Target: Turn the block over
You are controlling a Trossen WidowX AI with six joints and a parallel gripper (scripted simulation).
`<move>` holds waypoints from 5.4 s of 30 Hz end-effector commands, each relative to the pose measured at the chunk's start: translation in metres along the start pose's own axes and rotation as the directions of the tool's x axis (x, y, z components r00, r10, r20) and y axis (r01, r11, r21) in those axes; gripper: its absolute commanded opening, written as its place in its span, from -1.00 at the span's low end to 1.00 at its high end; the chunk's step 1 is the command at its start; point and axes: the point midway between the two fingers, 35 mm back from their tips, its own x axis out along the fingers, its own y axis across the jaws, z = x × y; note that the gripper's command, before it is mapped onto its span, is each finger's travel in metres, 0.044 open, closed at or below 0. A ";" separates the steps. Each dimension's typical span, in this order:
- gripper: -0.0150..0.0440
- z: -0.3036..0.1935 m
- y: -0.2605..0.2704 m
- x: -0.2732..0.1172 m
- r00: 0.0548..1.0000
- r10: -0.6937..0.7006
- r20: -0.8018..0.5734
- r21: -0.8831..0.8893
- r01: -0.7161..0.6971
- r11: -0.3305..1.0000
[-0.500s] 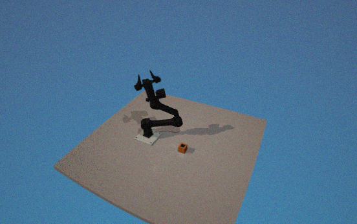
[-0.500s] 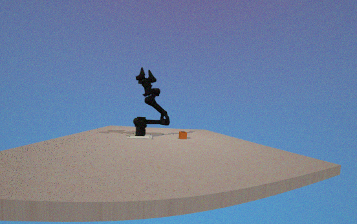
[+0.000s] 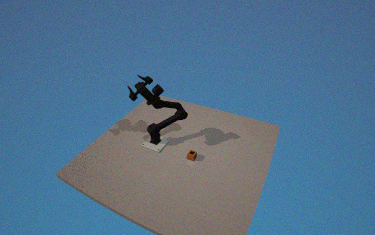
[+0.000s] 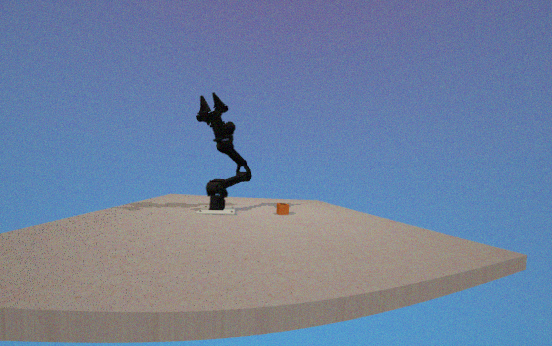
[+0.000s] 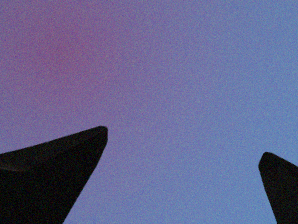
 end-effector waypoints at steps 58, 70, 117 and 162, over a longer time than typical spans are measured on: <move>1.00 -0.290 -0.047 -0.457 -0.824 -0.565 0.034 0.511 -0.472 0.719; 1.00 -0.290 -0.054 -0.470 -0.824 -0.565 0.034 0.511 -0.472 0.719; 0.08 -0.288 -0.075 -0.501 -0.824 -0.565 0.034 0.511 -0.472 0.719; -0.49 -0.289 -0.063 -0.481 -0.883 -0.385 -0.270 0.507 -0.470 0.723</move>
